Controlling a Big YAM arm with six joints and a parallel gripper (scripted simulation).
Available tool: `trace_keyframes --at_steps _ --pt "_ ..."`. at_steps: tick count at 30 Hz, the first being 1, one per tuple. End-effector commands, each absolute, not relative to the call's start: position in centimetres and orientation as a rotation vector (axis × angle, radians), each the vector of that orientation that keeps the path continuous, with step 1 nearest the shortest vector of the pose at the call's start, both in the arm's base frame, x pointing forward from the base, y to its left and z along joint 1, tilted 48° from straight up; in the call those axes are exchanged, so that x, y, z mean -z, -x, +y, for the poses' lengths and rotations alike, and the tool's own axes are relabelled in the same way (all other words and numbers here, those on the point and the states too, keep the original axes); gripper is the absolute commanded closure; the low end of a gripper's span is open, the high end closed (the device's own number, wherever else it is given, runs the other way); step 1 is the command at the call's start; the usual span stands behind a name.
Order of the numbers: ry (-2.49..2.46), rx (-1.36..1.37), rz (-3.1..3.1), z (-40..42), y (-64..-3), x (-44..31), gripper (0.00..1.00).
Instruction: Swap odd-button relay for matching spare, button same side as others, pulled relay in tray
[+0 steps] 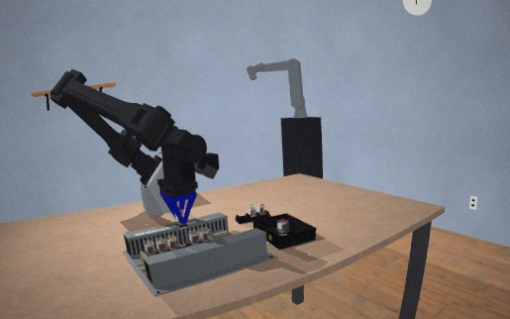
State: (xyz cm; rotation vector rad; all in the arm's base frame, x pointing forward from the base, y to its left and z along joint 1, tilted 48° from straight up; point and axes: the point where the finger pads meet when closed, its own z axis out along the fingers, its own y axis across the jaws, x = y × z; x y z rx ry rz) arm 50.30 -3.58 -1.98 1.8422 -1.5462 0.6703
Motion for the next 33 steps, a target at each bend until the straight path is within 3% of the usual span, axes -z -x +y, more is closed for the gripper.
trace_keyframes --at_steps 1,33 --pt "-1.848 -0.688 -1.555 -3.6 -50.9 1.8 1.00" --pt "-1.848 -0.676 -1.542 -4.6 -50.5 3.1 1.00"
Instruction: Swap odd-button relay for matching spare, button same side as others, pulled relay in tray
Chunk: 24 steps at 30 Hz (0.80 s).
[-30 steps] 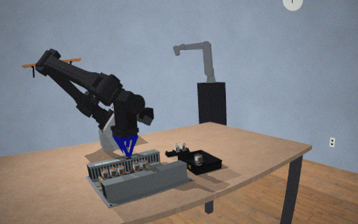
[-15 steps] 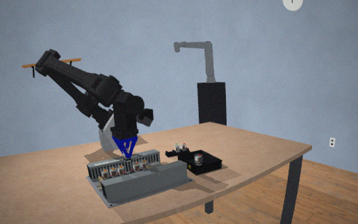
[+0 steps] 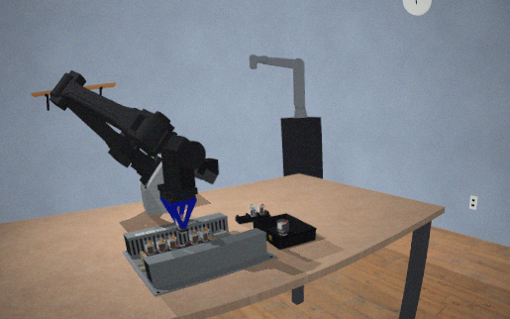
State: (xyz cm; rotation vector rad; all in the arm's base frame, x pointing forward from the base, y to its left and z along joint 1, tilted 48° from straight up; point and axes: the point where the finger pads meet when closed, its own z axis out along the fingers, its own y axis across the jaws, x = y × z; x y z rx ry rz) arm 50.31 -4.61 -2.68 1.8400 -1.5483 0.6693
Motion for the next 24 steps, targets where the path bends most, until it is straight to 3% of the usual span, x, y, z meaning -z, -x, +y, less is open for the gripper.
trace_keyframes --at_steps 1,24 --pt "-1.849 -0.676 -1.541 -4.6 -50.5 3.1 1.00" --pt "-1.844 -0.671 -1.543 -6.0 -50.4 4.2 1.00"
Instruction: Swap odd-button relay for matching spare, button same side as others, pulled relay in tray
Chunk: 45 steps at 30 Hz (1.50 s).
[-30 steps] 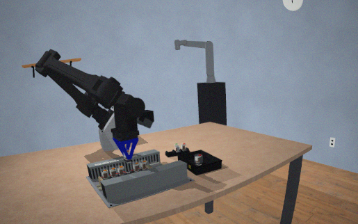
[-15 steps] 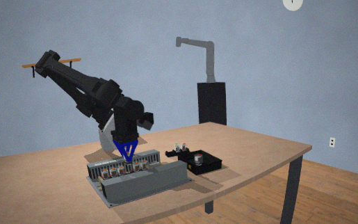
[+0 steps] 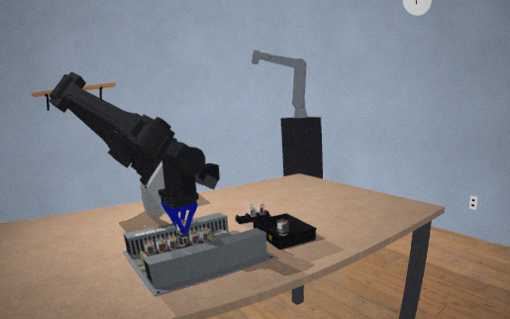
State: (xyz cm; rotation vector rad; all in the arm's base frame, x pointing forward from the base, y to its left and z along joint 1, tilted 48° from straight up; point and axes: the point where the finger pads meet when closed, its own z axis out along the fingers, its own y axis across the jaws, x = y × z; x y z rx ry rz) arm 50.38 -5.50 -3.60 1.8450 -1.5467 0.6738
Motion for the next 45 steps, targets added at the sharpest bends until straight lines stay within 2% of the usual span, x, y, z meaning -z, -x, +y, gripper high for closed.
trace_keyframes --at_steps 1,45 --pt "-1.844 -0.670 -1.544 -6.1 -50.4 4.3 1.00" --pt "-1.846 -0.675 -1.544 -7.2 -50.4 5.3 1.00"
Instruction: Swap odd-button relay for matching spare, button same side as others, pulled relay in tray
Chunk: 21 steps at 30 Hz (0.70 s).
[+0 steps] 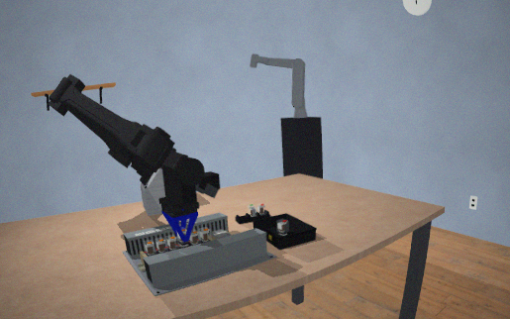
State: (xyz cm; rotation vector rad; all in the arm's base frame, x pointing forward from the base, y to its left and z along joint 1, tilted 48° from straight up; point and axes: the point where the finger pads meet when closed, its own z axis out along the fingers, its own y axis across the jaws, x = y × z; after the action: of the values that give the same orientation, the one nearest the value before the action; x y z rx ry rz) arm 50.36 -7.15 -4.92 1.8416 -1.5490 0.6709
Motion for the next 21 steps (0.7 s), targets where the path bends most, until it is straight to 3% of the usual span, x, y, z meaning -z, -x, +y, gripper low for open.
trace_keyframes --at_steps 1,21 --pt "-1.847 -0.676 -1.543 -7.19 -50.42 5.30 1.00" --pt "-1.845 -0.680 -1.549 -7.23 -50.66 5.26 1.00"
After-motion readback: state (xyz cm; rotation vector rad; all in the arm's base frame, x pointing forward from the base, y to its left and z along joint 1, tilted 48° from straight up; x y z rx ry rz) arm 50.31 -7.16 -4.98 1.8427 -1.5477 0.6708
